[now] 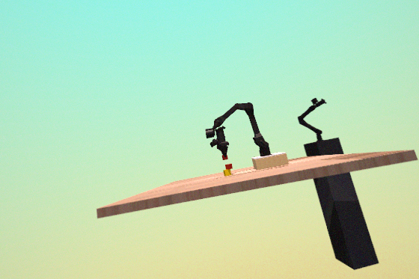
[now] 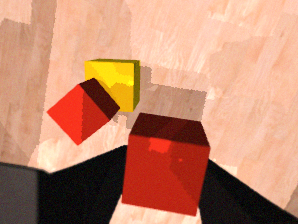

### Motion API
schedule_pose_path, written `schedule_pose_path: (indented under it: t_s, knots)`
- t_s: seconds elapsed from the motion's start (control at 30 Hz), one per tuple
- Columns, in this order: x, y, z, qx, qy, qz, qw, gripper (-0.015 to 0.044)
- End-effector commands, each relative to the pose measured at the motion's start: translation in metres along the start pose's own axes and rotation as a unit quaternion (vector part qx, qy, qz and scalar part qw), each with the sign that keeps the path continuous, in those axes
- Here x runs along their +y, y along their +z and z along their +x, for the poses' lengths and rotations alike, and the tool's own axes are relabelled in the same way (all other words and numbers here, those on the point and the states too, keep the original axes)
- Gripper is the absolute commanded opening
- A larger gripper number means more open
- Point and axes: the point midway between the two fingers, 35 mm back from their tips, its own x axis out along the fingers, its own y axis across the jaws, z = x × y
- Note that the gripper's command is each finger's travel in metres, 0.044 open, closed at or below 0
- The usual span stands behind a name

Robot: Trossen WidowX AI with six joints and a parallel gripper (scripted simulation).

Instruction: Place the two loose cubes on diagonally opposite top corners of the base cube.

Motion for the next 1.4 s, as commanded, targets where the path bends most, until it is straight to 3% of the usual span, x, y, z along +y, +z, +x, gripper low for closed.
schedule_pose_path:
  t_s: [0.0, 0.67, 1.37]
  knots:
    - [0.006, 0.006, -0.001, -0.003, 0.001, 0.057, 0.998, 0.0105]
    - [0.038, 0.027, 0.002, -0.003, 0.004, 0.341, 0.94, 0.0105]
    - [0.04, 0.026, 0.033, -0.003, 0.004, 0.355, 0.935, 0.0105]
